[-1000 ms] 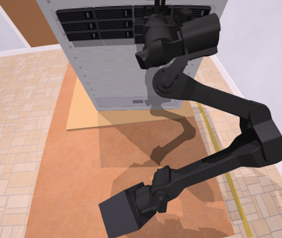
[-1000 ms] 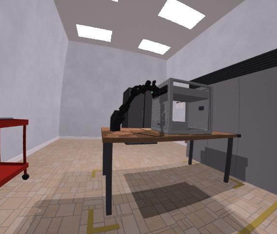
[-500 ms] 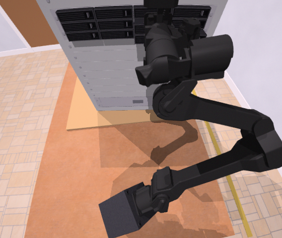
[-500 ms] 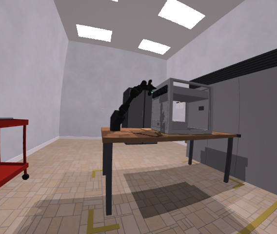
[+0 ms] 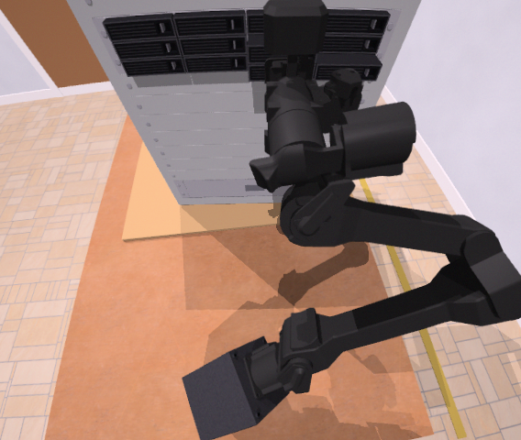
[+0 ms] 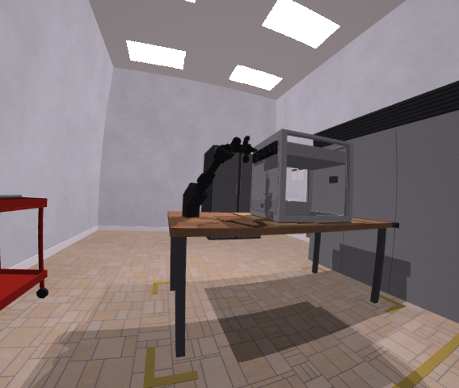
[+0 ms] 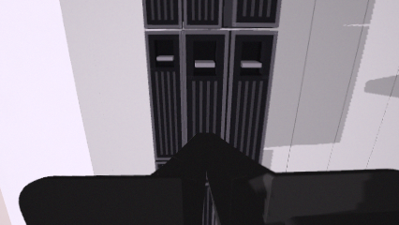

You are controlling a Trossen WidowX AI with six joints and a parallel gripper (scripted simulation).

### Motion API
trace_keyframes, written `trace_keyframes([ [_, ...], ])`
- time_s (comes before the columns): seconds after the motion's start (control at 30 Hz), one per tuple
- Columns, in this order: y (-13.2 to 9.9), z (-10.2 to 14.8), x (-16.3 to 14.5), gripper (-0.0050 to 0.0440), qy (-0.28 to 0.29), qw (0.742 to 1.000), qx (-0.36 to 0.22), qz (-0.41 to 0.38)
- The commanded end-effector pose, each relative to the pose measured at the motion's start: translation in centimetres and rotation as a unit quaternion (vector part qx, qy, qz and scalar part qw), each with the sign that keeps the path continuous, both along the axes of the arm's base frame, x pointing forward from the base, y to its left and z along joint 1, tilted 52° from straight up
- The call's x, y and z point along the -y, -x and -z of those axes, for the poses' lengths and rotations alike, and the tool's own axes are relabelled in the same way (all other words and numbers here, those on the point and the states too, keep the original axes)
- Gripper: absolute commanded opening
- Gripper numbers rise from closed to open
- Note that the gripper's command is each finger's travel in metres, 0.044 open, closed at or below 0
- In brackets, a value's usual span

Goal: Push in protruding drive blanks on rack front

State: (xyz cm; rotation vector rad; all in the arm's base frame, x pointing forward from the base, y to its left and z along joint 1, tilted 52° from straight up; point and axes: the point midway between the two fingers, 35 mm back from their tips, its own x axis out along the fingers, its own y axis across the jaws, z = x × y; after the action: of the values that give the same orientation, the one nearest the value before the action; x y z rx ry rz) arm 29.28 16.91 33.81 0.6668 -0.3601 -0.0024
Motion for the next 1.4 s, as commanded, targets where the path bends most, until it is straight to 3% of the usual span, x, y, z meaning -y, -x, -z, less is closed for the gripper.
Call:
trace_keyframes([
  [0.0,-0.2,-0.3,0.1,-0.005,-0.003,1.0,0.004,-0.002],
  [0.17,-1.5,-0.7,0.3,-0.005,-0.003,1.0,0.004,-0.002],
  [1.37,-2.1,-1.1,0.2,-0.005,-0.003,1.0,0.004,-0.002],
])
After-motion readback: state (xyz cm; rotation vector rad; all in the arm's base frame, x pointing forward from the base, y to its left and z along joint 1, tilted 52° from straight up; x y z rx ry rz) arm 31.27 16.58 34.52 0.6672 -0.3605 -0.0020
